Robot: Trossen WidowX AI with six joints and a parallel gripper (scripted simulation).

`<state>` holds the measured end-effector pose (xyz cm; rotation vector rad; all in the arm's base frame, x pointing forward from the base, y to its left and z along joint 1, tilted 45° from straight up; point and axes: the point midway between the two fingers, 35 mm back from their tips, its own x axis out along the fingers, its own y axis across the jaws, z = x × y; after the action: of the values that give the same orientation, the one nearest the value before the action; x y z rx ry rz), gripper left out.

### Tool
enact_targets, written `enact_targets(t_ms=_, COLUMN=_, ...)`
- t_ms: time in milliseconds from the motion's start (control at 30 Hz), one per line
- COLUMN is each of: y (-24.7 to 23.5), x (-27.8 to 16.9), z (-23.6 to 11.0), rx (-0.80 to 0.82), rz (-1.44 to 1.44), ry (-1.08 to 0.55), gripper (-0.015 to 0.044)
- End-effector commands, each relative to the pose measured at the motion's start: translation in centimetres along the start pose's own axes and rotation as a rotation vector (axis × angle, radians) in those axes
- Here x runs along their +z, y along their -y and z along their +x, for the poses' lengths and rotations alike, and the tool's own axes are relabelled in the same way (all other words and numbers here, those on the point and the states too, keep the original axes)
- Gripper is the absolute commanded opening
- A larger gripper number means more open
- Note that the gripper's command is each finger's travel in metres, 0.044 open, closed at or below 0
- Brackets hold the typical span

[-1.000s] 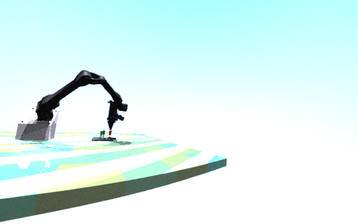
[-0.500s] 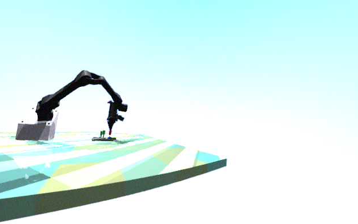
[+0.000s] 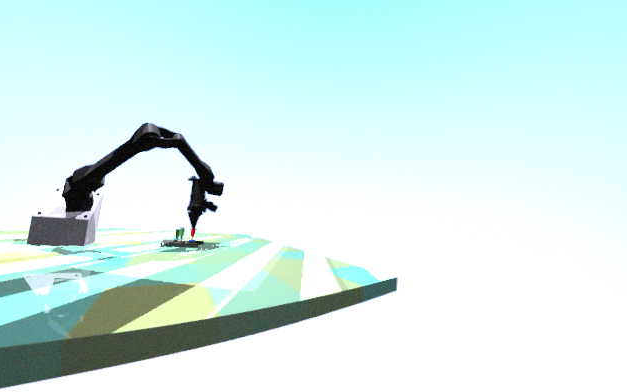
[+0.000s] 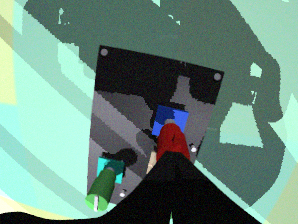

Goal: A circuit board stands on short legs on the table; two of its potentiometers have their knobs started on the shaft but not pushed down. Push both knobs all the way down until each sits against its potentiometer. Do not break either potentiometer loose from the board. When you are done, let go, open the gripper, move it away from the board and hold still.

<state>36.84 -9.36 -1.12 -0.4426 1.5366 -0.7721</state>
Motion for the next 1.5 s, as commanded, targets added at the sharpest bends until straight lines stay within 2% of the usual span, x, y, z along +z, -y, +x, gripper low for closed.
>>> enact_targets(t_ms=0, y=0.08, x=0.00, z=0.32, rx=-0.004, rz=-0.002, ry=-0.001, gripper=0.0000)
enact_targets(t_ms=1467, y=0.09, x=-0.01, z=1.32, rx=-0.004, rz=-0.002, ry=-0.001, gripper=0.0000)
